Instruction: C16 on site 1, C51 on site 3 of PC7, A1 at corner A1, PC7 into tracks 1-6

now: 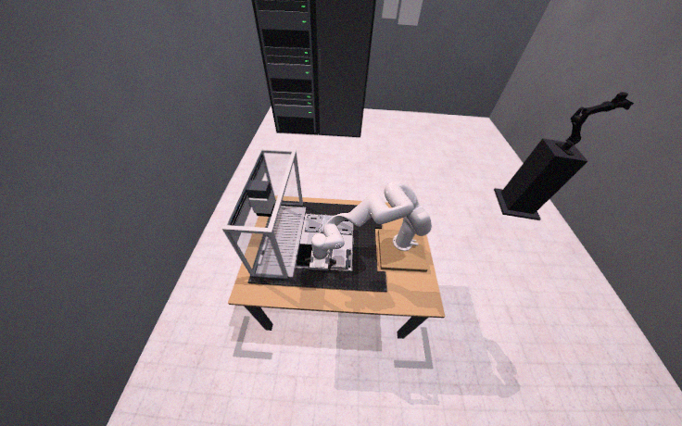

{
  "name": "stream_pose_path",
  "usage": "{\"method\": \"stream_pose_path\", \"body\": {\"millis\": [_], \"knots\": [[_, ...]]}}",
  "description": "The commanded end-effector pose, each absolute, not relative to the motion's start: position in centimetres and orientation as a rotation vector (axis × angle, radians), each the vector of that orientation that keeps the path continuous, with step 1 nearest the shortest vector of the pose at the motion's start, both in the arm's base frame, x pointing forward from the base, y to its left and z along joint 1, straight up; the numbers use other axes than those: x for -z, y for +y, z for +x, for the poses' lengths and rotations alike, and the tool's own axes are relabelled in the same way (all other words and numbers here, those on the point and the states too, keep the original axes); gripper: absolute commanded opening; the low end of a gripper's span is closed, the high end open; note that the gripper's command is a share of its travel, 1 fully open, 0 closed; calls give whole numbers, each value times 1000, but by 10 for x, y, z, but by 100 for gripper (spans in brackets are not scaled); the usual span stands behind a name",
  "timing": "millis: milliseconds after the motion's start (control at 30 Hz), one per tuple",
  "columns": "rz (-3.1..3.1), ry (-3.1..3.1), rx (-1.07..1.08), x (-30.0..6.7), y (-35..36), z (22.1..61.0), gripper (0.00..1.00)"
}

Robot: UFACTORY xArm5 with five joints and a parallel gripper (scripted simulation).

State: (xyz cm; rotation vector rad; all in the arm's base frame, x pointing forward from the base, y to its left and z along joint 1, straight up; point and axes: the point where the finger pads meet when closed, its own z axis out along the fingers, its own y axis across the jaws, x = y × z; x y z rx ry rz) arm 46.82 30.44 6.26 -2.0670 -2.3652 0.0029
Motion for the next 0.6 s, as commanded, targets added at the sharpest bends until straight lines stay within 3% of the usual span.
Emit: {"method": "stream_pose_path", "body": {"millis": [0,567], "knots": [[-2069,-2367,2,-58,305,469,100],[-2069,-2367,2,-33,305,469,100]]}}
